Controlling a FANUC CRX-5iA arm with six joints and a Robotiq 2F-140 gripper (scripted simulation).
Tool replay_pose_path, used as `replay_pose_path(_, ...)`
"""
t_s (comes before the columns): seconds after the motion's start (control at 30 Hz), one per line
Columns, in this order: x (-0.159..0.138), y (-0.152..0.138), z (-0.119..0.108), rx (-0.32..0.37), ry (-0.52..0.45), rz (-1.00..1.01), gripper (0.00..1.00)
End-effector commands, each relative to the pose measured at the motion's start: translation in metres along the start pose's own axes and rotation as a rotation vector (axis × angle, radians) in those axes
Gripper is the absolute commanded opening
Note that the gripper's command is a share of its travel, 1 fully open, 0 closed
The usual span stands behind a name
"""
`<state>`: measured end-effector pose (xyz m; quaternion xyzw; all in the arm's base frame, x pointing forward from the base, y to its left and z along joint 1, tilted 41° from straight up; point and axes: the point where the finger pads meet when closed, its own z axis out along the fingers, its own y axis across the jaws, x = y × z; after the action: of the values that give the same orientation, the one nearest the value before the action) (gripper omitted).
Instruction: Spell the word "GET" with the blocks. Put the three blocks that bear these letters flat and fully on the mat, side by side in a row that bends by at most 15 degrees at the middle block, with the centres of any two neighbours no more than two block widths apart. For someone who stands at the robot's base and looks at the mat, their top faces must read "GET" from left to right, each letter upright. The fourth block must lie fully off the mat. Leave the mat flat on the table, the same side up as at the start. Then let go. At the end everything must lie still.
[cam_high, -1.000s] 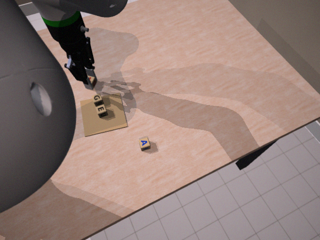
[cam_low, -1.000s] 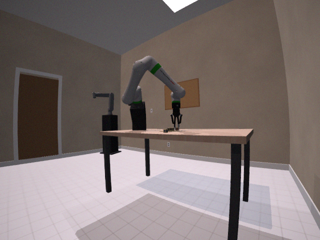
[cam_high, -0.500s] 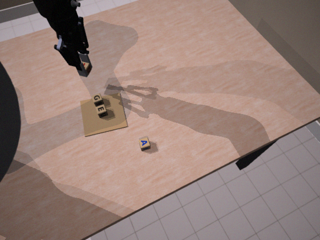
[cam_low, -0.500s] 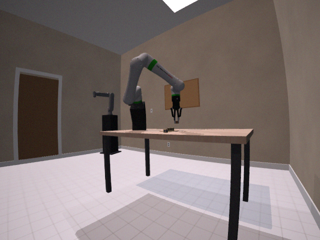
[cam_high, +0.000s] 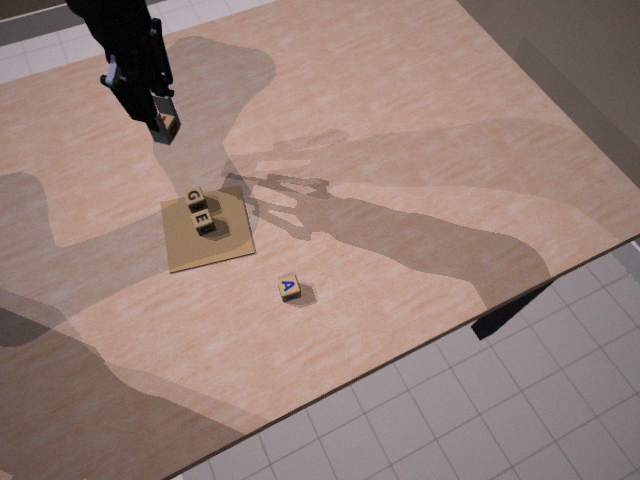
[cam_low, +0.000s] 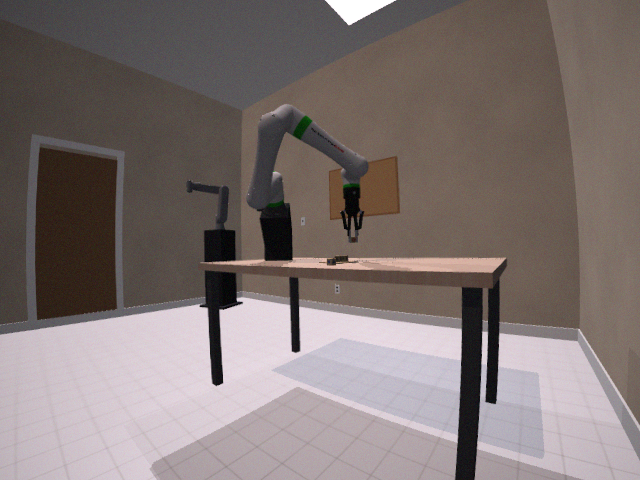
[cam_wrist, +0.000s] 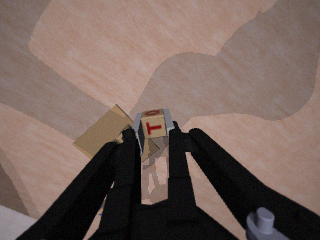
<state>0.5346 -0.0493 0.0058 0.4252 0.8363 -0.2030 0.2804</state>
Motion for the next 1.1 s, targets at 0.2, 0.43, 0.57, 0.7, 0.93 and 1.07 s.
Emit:
replay_pose_path(0.2,-0.005,-0.004,0.000,0.000,0.002,-0.075,0.16)
replay_pose_path(0.43,-0.017,-0.015,0.001,-0.001,0.007,-0.274,0.16)
replay_pose_path(0.57,-0.022,-0.021,0.001,-0.002,0.009,-0.371,0.16)
replay_pose_path(0.7,-0.027,-0.026,0.001,-0.003,0.011,-0.461,0.16)
replay_pose_path(0.93,-0.037,-0.035,0.001,-0.004,0.013,-0.622,0.16)
replay_pose_path(1.07,-0.042,-0.041,0.001,-0.006,0.014,-0.717,0.16)
